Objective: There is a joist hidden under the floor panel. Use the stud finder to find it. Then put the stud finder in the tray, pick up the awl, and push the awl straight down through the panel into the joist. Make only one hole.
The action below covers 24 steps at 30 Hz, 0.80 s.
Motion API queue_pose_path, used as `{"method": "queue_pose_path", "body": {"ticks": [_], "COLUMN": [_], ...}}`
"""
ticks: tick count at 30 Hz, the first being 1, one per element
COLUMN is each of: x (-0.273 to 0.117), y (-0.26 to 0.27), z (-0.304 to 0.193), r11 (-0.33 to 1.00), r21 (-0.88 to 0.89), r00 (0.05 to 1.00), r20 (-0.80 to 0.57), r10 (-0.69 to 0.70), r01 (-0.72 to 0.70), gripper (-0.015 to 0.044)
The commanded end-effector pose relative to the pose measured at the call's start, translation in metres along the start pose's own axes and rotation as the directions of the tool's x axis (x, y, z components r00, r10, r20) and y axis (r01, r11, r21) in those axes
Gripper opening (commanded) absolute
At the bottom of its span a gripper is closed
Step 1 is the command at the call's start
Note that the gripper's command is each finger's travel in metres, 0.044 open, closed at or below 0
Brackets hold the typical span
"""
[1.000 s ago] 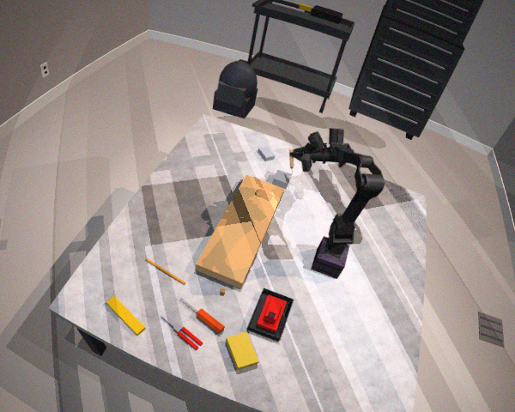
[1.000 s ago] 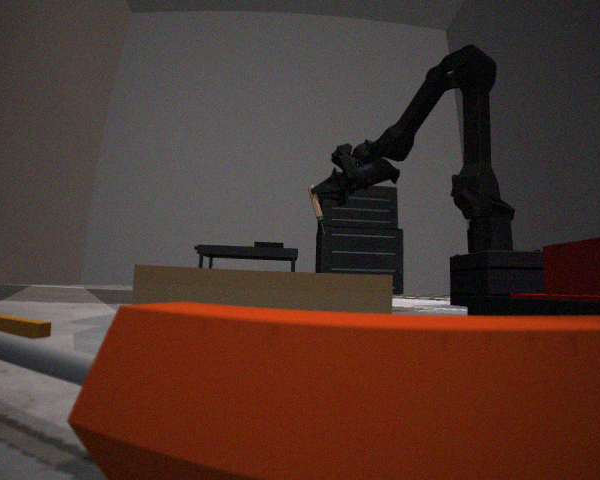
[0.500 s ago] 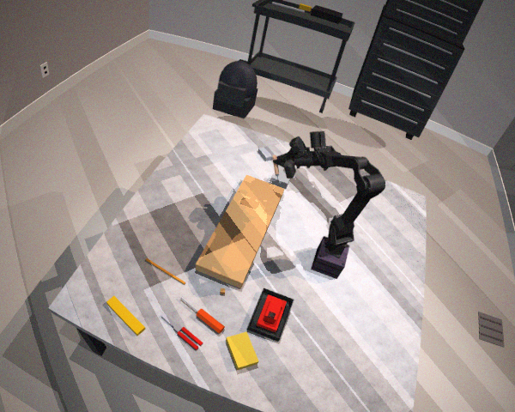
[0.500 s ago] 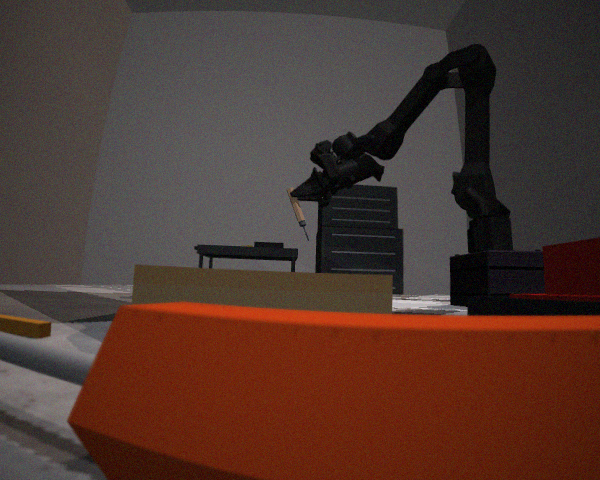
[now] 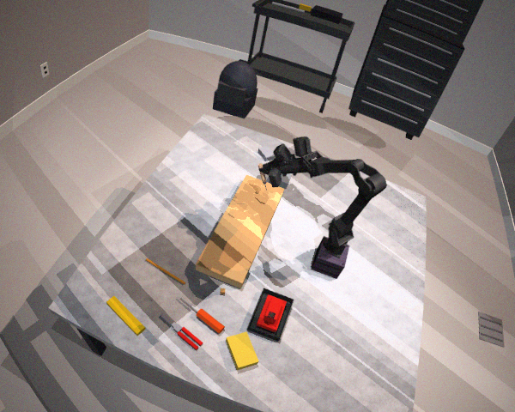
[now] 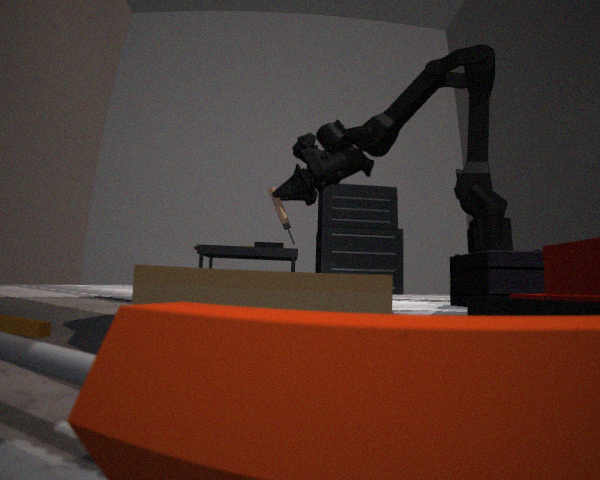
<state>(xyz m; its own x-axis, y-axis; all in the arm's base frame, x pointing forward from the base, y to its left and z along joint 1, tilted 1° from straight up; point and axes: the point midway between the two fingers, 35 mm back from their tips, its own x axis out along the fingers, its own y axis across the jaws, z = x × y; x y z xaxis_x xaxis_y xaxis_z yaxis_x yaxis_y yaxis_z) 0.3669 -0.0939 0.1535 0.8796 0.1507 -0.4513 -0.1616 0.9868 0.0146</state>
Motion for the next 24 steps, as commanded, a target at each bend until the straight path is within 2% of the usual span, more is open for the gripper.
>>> {"method": "queue_pose_path", "body": {"ticks": [1,24], "x": [0.007,0.034], "y": [0.014,0.112], "z": [0.003,0.003], "r11": [1.000,0.998], "r21": [-0.009,-0.059], "r00": [1.000,1.000], "r20": [0.004,0.020], "r10": [-0.006,-0.001], "r01": [0.007,0.002], "gripper": [0.0000,0.0000]}}
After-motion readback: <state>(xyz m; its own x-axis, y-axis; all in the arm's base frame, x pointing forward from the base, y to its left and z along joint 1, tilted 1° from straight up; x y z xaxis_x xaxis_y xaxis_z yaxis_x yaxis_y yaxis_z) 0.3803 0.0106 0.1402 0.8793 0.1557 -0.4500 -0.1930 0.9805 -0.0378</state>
